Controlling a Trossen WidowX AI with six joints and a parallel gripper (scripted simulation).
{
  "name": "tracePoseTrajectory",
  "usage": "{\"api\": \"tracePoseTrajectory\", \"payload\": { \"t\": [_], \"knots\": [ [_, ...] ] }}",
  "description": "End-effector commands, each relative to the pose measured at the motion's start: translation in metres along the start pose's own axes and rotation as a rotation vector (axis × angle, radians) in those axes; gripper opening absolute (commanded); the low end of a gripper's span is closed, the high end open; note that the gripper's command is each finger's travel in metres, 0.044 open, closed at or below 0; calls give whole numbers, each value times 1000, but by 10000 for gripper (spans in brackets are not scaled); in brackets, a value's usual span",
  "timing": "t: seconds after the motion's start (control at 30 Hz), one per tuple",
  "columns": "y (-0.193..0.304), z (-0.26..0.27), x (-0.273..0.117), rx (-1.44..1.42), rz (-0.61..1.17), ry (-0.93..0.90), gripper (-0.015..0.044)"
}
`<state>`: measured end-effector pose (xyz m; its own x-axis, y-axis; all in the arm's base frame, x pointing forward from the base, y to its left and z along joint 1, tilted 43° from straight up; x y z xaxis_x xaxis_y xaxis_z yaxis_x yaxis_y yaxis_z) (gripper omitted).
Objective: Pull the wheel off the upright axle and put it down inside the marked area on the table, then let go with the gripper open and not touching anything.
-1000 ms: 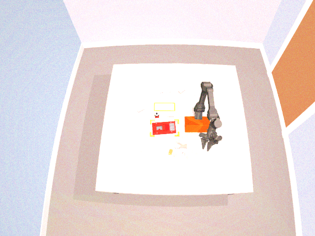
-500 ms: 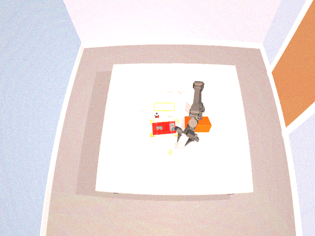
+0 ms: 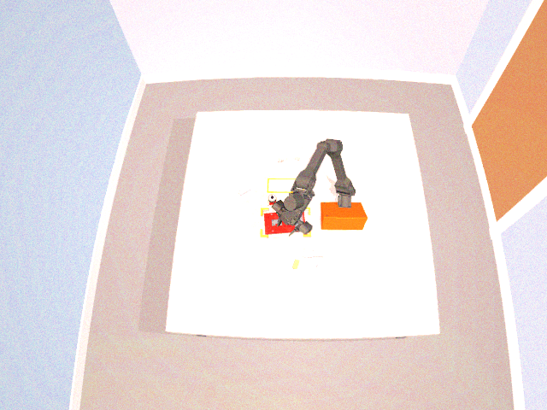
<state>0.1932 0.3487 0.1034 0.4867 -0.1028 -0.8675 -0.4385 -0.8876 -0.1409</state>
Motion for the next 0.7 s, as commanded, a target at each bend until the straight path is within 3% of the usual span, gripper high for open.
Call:
{"api": "tracePoseTrajectory", "payload": {
  "t": [0.0, 0.67],
  "knots": [
    [4, -36, 8, 116, 72, 26, 300],
    [74, -213, 32, 758, 553, 298, 300]
  ]
}}
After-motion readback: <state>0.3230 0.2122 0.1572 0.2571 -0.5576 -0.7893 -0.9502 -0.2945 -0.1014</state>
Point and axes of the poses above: the point midway between the two fingers, 35 mm back from their tips, its own x axis out along the fingers, its own z axis across the jaws, y = z × x, the point moved 9 cm from there along -x, back along the fingers, and after that the axes turned 9 degrees about x, right-handed, at the moved point
